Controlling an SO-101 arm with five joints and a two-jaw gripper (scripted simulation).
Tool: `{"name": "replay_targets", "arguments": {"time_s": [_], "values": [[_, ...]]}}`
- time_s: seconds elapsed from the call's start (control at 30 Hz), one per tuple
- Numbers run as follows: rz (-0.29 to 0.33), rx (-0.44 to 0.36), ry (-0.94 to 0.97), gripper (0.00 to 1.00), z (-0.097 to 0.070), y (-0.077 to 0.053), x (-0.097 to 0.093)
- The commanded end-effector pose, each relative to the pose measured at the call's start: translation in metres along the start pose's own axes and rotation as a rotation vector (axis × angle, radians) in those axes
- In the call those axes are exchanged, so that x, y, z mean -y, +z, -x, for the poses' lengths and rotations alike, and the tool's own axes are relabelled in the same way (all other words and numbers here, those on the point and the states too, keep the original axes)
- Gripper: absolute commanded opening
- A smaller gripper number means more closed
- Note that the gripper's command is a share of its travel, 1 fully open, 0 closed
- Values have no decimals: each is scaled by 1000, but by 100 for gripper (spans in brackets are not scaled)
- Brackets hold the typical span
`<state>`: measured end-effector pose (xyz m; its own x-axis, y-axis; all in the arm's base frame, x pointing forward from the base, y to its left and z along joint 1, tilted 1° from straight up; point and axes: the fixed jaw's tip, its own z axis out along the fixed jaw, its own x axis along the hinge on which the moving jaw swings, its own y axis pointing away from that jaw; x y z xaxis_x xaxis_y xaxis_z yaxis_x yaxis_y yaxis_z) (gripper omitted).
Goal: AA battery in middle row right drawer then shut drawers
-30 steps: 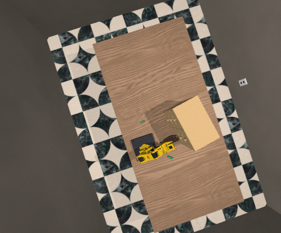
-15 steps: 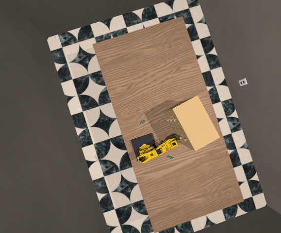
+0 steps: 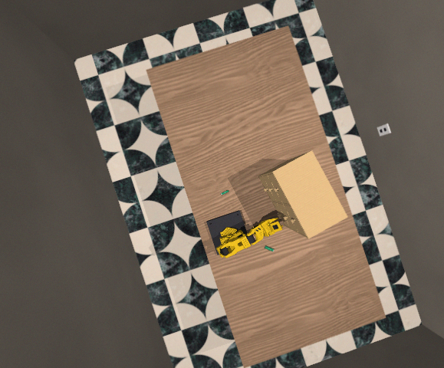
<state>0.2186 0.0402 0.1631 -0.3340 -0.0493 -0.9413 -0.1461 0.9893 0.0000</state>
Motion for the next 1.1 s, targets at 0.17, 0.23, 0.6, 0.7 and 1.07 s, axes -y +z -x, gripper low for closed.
{"name": "replay_targets", "arguments": {"time_s": [0.17, 0.23, 0.6, 0.7, 1.07], "values": [[-10, -11, 7, 21, -5, 2, 2], [-11, -11, 8, 21, -5, 3, 3], [-14, -11, 9, 21, -7, 4, 4], [-16, -11, 9, 21, -8, 4, 4], [-16, -11, 10, 21, -8, 4, 4]]}}
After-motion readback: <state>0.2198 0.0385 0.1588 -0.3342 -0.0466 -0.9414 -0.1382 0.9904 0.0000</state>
